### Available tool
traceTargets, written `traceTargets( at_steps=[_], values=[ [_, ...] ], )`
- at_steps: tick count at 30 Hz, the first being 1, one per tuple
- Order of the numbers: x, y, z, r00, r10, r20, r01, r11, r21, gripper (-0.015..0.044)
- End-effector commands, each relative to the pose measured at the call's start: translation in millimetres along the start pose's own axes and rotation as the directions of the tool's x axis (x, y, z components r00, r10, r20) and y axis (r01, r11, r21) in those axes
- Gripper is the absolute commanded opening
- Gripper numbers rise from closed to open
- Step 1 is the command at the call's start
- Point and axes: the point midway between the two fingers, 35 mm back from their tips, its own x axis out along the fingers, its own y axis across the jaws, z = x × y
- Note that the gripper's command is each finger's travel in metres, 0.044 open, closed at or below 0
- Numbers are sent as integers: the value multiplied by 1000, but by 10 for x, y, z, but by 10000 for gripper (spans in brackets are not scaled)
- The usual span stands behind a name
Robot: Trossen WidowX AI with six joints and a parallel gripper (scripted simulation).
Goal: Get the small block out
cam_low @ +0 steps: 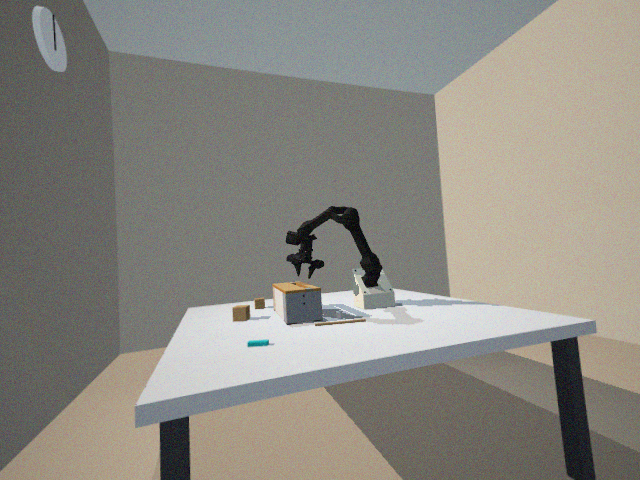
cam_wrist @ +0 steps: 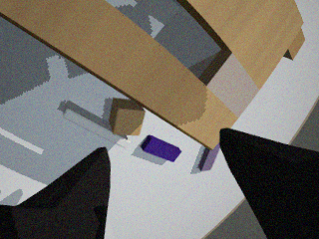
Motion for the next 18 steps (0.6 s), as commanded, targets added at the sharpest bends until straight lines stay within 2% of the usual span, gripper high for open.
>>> traceTargets(
  at_steps=[1, 9, 18],
  values=[
    [61, -52, -181, 995, 9, 103, -88, 599, 796, 285],
    [65, -70, -263, 987, 7, 162, -161, 177, 971, 285],
    [66, -86, -343, 975, 0, 221, -209, -324, 923, 285]
  ],
)
